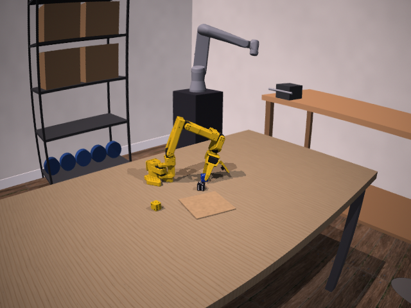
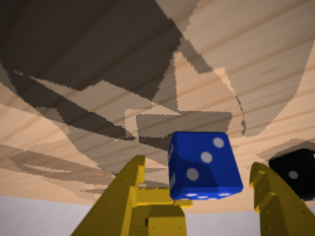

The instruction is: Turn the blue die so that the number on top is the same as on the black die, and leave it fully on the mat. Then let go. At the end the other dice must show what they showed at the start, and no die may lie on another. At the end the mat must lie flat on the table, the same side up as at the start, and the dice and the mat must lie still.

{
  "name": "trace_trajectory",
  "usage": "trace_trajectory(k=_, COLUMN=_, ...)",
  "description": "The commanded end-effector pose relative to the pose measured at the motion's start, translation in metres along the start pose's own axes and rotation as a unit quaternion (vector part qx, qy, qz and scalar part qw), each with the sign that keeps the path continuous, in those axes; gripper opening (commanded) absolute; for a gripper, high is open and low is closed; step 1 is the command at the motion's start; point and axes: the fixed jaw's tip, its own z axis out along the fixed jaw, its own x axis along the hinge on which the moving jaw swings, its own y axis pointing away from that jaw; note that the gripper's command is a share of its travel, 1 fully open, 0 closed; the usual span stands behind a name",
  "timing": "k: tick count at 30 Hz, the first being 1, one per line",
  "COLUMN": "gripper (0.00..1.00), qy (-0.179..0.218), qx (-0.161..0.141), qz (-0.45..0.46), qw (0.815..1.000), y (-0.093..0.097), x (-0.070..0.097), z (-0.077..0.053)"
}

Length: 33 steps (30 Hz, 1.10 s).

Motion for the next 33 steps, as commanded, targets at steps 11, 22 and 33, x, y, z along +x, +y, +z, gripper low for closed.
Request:
trace_trajectory(k=11, gripper=0.28, qy=-0.029, qx=-0.005, qz=-0.001, qw=1.000, y=-0.001, x=-0.005, z=-0.009)
trace_trajectory(k=22, gripper=0.21, qy=-0.028, qx=-0.009, qz=-0.001, qw=1.000, y=-0.005, x=-0.005, z=-0.009)
trace_trajectory(k=33, gripper=0.15, qy=-0.027, qx=-0.012, qz=-0.001, qw=1.000, y=-0.009, x=-0.005, z=-0.009)
